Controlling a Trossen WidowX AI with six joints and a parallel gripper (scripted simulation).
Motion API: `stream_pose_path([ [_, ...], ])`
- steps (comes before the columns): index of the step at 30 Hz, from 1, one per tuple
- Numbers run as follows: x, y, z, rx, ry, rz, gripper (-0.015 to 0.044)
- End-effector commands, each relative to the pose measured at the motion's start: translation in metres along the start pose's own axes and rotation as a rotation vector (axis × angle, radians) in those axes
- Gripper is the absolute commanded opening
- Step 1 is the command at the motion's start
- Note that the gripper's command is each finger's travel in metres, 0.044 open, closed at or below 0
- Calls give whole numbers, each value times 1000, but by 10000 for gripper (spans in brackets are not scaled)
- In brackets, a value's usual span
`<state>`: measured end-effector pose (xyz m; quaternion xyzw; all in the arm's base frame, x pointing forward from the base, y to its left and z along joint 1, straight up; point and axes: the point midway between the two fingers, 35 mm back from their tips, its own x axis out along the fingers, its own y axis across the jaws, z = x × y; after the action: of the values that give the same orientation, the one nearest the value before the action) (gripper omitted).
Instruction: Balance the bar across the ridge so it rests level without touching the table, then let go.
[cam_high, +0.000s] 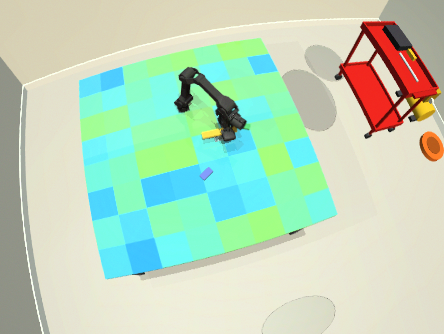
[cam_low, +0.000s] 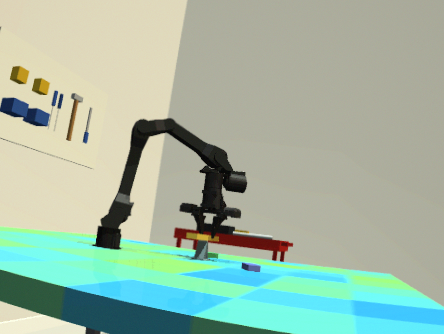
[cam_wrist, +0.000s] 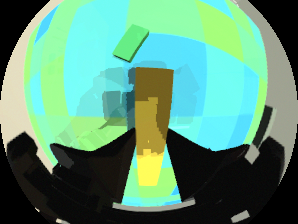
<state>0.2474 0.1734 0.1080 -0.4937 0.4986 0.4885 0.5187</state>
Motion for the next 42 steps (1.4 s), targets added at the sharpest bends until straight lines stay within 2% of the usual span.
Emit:
stream_pose_path([
  [1, 0, 0, 0, 0, 0, 0, 79],
  [4, 0, 0, 0, 0, 0, 0, 157],
  [5, 0, 0, 0, 0, 0, 0, 167],
  [42, 0, 0, 0, 0, 0, 0, 172],
])
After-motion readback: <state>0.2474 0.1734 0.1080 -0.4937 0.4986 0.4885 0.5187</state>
